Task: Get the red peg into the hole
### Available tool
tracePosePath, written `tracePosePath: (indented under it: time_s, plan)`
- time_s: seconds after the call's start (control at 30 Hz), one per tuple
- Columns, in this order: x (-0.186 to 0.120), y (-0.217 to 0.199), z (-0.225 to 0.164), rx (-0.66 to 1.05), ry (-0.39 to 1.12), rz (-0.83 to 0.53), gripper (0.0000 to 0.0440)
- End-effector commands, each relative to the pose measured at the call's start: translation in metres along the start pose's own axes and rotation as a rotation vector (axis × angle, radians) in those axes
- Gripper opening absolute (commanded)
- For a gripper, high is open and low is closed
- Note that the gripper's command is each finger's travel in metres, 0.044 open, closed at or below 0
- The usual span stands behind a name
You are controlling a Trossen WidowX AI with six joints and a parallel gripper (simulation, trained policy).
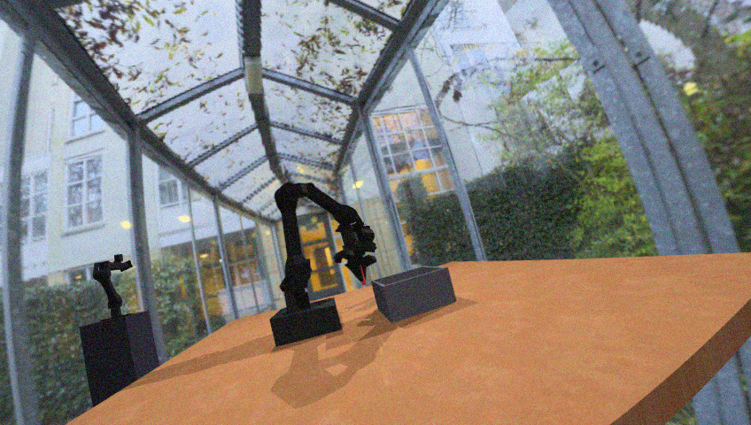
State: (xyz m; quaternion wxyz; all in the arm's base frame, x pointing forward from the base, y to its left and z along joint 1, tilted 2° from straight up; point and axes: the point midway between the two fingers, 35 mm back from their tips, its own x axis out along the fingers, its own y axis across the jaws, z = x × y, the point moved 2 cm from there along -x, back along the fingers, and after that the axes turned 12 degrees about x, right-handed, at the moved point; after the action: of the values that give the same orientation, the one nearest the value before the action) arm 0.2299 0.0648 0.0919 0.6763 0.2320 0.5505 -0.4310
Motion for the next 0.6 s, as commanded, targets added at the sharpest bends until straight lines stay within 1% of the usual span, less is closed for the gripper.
tracePosePath:
  time_s: [0.0,0.3,0.57]
  plan:
    - [-0.009,0.0,0.014,0.026,-0.022,0.006,0.0]
    - [-0.016,-0.001,0.058,0.135,-0.054,0.017,0.0]
    - [-0.007,-0.001,0.097,0.202,-0.066,0.022,0.0]
